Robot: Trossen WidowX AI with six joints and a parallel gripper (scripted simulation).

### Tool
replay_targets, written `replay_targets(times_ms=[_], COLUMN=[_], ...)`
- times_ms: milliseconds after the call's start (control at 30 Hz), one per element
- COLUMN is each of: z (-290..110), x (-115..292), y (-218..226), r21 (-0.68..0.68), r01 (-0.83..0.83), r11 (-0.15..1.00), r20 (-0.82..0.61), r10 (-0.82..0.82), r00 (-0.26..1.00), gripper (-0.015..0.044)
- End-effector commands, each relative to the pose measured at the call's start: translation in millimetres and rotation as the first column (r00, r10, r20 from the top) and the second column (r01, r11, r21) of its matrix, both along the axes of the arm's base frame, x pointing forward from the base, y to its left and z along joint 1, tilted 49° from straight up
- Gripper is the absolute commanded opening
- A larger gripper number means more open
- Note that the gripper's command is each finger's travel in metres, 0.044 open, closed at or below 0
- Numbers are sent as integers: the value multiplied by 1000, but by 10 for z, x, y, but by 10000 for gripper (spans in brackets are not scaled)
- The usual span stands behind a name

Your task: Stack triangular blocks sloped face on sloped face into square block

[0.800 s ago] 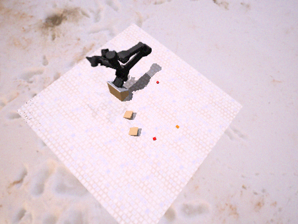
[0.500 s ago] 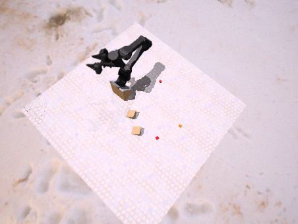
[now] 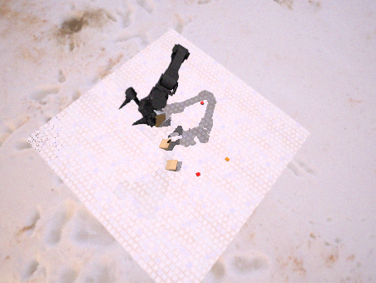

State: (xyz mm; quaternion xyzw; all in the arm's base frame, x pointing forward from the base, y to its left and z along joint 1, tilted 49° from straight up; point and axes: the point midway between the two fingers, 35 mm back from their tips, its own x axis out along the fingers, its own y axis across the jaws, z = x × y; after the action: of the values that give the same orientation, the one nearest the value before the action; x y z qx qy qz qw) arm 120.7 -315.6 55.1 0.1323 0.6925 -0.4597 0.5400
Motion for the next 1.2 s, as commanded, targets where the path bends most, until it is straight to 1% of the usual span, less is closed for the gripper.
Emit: replay_targets(times_ms=[0,67,133,200,300,400,467,567,633,700,1167], z=[-230,-362,-497,-631,-828,-1024,-1152,-1336,-1437,-1472,-1550], x=[624,956,1270,1556,1929,2237,2400,2580,2650,2668,2643], y=[134,262,430,631,983,1393,1688,2152,2430,2528,2563], r21=[226,338,436,513,592,629,630,600,564,549,551], r01=[-264,-396,-513,-607,-708,-763,-776,-768,-750,-743,-743], r11=[938,853,740,607,387,151,-5,-226,-345,-384,-379], r20=[37,82,144,215,333,461,547,672,740,763,760], r10=[262,393,505,594,682,718,712,664,614,594,595], r00=[964,916,851,775,651,522,440,330,274,257,260], gripper=[440,440,440,440,440,440,440,440,440,440,440])
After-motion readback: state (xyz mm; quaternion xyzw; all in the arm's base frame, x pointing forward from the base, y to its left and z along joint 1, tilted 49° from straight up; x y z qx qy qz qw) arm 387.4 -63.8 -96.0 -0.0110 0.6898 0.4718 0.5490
